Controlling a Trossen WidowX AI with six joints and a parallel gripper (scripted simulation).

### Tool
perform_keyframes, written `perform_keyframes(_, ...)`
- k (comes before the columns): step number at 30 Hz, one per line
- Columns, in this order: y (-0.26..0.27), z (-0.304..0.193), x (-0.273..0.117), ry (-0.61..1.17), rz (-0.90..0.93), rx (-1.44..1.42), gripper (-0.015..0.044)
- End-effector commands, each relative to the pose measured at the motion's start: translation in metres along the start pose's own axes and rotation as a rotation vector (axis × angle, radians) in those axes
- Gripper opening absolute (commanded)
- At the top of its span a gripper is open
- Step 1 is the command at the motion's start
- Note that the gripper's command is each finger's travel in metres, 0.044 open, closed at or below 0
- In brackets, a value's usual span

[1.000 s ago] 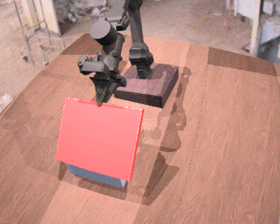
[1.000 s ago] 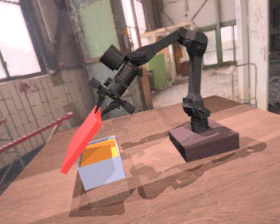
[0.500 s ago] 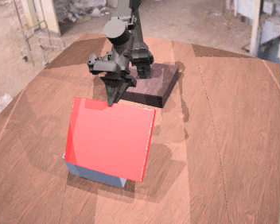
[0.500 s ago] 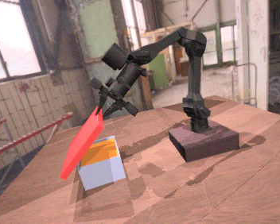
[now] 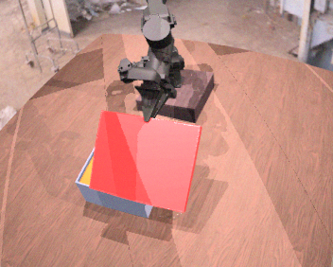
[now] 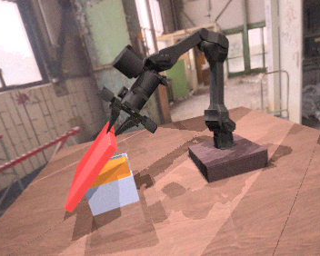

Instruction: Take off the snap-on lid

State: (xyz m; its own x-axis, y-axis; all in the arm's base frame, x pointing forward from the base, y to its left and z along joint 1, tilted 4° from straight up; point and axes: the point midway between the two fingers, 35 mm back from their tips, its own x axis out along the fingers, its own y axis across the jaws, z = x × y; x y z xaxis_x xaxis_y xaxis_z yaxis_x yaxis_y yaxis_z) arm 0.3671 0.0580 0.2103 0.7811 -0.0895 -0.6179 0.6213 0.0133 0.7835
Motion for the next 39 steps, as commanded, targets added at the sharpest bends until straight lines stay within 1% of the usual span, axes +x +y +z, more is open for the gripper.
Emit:
perform_keyframes(1, 0.003, -0.007, -0.003, -0.002, 0.013, 0.007, 0.0)
perform_keyframes(39, -0.003, -0.082, -0.011, 0.002, 0.011, 0.012, 0.0)
